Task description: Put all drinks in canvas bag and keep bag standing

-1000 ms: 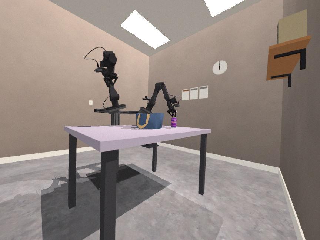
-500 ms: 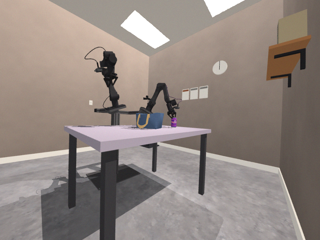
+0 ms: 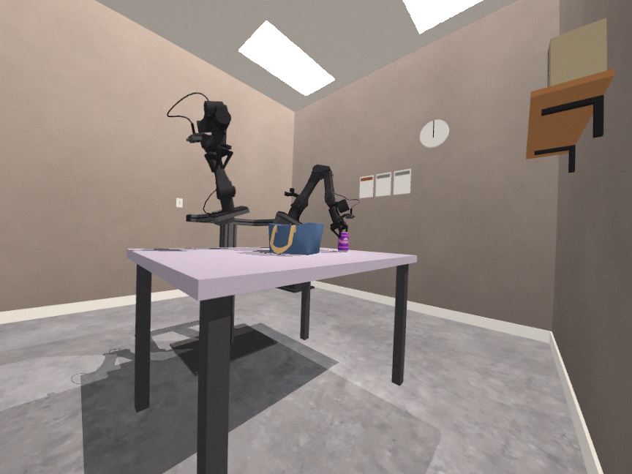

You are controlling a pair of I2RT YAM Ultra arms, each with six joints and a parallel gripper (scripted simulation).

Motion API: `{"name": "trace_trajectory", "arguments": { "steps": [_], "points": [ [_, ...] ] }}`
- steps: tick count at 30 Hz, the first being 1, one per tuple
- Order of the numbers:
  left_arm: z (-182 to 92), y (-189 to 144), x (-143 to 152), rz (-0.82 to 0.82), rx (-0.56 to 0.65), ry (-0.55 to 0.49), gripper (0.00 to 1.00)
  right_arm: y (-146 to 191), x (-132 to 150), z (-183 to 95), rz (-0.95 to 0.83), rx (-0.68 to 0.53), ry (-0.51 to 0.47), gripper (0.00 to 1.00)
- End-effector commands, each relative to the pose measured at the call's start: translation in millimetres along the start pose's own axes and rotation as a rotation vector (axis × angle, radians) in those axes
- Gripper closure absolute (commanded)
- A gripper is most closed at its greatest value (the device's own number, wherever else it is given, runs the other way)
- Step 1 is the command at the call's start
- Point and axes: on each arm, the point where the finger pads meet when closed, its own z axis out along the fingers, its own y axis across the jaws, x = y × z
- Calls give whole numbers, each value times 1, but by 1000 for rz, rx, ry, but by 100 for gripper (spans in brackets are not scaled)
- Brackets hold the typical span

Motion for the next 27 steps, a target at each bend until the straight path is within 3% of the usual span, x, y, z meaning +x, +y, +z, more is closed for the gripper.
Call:
{"name": "trace_trajectory", "arguments": {
  "steps": [1, 14, 15, 27],
  "points": [
    [8, -2, -1, 12, 9, -18, 16, 0, -1, -5, 2, -28, -22, 14],
    [17, -10, 8, 26, 24, -6, 16, 0, -1, -5, 2, -28, -22, 14],
    [20, -10, 3, 26, 23, -14, 27, 0, -1, -5, 2, -28, -22, 14],
    [17, -7, 0, 21, 20, -19, 27, 0, -1, -5, 2, -28, -22, 14]
  ]
}}
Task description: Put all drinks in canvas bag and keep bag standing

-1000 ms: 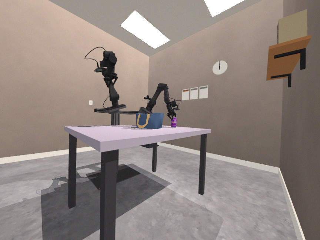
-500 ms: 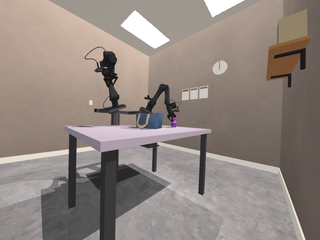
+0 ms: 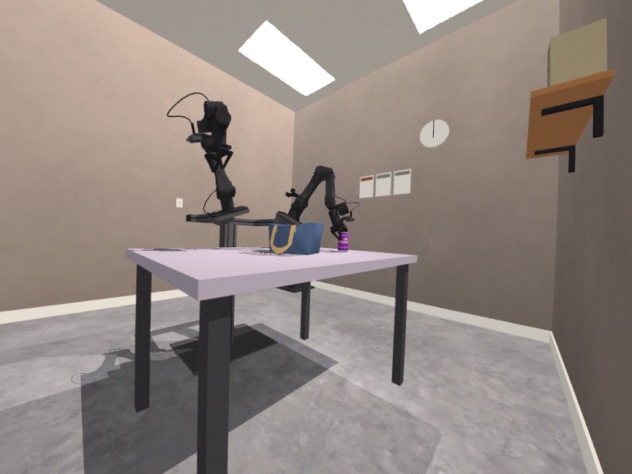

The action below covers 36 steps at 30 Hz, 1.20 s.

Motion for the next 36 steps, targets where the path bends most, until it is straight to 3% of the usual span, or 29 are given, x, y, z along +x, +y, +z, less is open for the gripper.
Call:
{"name": "trace_trajectory", "arguments": {
  "steps": [1, 34, 36],
  "points": [
    [1, -6, -6, 18, 17, -15, 27, 0, -1, -5, 2, -28, -22, 14],
    [1, -6, -6, 18, 17, -15, 30, 0, -1, -5, 2, -28, -22, 14],
    [-15, -1, -17, 0, 0, -24, 30, 0, -1, -5, 2, -28, -22, 14]
  ]
}}
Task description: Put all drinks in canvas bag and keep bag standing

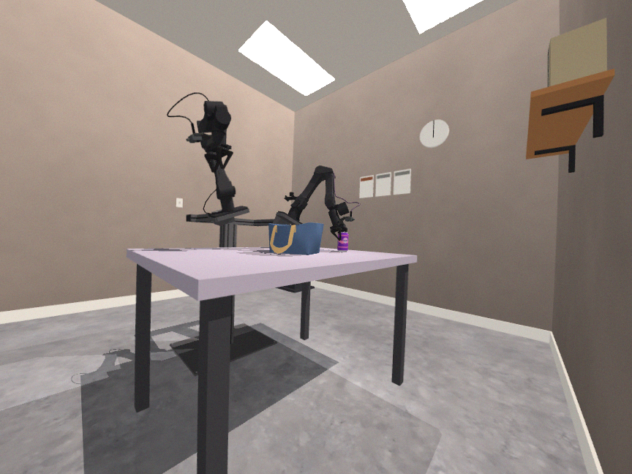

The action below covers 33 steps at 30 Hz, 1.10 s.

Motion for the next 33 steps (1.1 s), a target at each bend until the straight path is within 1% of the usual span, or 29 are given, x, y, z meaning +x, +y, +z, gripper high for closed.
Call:
{"name": "trace_trajectory", "arguments": {
  "steps": [1, 7, 12, 13, 15, 16, 25, 26, 28, 33],
  "points": [
    [-17, 0, -24, -4, -1, -41, 30, 0, -1, -5, 2, -28, -22, 14],
    [-33, 2, -40, -9, -4, -79, 30, 0, -1, -5, 2, -28, -22, 14],
    [-45, 2, -45, -10, -6, -80, 30, 0, -1, -5, 2, -28, -22, 14],
    [-46, 2, -53, -10, -3, -114, 30, 0, -1, -5, 2, -28, -22, 14],
    [-46, 2, -53, -10, -3, -114, 30, 0, -1, -5, 2, -28, -22, 14],
    [-49, 2, -47, -10, -8, -77, 30, 0, -1, -5, 2, -28, -22, 14],
    [-72, 4, -63, -15, -11, -101, 30, 0, -1, -5, 2, -28, -22, 14],
    [-71, 4, -71, -17, -6, -133, 30, 0, -1, -5, 2, -28, -22, 14],
    [-70, 5, -74, -17, -8, -145, 30, 0, -1, -5, 2, -28, -22, 14],
    [-67, 4, -71, -9, -9, -144, 30, 0, -1, -5, 2, -28, -22, 14]
  ]
}}
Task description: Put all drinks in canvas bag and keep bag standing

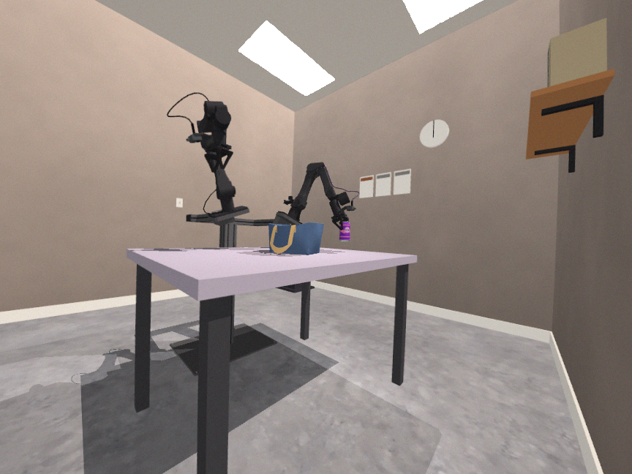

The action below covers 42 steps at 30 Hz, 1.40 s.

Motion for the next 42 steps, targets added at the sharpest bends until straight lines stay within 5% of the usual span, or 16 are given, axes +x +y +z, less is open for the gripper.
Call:
{"name": "trace_trajectory", "arguments": {
  "steps": [1, 3, 18, 31, 42],
  "points": [
    [-15, 3, -44, -7, -8, -136, 30, 0, -1, -5, 2, -28, -22, 14],
    [-10, -4, -19, 6, 5, -90, 30, 0, -1, -5, 2, -28, -22, 14],
    [2, -6, -2, 8, 10, -46, 30, 0, -1, -5, 2, -28, -22, 14],
    [-33, 2, -44, -15, -1, -109, 30, 0, -1, -5, 2, -28, -22, 14],
    [-58, 2, -48, -16, -4, -75, 30, 0, -1, -5, 2, -28, -22, 14]
  ]
}}
